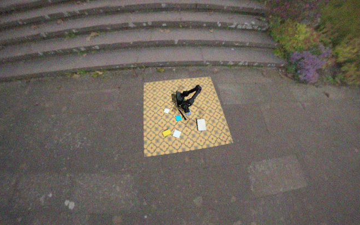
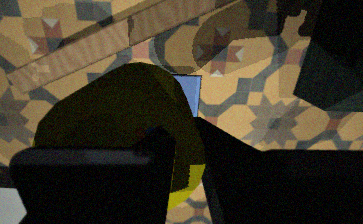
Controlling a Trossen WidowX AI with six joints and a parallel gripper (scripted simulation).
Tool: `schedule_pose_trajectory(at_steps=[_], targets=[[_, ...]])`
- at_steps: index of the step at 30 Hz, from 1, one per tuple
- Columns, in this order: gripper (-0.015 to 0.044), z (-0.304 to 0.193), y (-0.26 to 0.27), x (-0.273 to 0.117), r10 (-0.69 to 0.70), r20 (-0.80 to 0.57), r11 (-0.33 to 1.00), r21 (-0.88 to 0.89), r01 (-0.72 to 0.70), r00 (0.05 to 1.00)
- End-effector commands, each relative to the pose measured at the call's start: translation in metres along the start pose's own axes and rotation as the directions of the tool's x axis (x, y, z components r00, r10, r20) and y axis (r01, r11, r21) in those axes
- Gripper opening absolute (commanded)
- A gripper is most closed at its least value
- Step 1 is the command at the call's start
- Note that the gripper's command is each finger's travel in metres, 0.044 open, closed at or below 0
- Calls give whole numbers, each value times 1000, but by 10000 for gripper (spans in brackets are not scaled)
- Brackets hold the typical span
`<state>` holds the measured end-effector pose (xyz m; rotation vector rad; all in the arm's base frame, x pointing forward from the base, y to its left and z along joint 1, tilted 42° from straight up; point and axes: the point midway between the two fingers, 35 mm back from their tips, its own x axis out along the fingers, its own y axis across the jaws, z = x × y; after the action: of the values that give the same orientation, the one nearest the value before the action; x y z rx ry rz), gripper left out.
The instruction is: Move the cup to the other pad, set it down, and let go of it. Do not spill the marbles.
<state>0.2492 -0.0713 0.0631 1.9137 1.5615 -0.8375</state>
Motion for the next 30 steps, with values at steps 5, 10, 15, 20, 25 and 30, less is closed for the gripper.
schedule_pose_trajectory(at_steps=[5, 10, 15, 20, 25, 30], targets=[[0, 17, 8, -2, 7, 10, 1000, -9, -7, 1000], [0, 26, 12, -2, 7, 10, 1000, -9, -7, 1000], [0, 35, 16, -3, 7, 11, 1000, -9, -7, 1000], [0, 44, 20, -3, 8, 11, 1000, -10, -7, 1000], [0, 53, 24, -3, 8, 12, 1000, -10, -8, 1000], [0, 62, 28, -4, 8, 12, 1000, -10, -8, 1000]])
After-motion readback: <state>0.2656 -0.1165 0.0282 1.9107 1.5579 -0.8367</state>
